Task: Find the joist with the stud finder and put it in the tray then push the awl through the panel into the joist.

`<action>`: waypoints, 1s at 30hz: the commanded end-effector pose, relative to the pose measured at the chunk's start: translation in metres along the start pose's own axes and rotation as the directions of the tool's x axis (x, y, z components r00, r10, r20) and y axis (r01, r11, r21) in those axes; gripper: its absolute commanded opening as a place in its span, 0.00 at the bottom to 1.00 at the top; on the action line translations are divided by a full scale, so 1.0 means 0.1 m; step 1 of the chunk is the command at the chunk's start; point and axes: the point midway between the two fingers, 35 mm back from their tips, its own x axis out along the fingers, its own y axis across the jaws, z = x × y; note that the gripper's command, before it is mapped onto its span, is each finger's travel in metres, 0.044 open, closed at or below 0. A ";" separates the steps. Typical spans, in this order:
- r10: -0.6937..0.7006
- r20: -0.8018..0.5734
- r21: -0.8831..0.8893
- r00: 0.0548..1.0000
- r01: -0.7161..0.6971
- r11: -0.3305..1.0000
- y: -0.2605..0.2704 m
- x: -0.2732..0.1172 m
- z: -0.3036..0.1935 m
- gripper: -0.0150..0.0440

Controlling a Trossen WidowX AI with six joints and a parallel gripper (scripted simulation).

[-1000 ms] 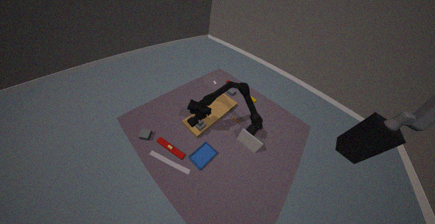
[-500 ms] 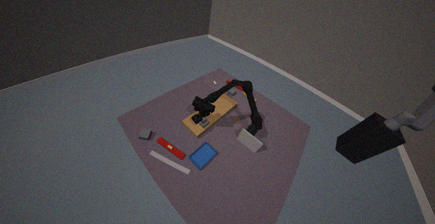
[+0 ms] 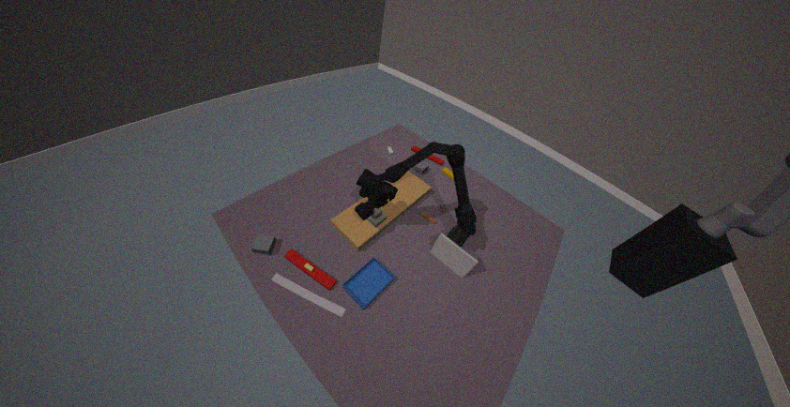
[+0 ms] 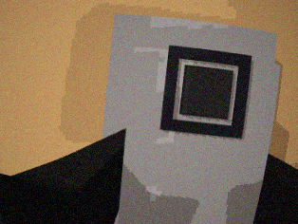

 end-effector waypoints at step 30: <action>-0.012 -0.002 0.001 1.000 0.012 1.000 -0.89 0.01 0.00 0.25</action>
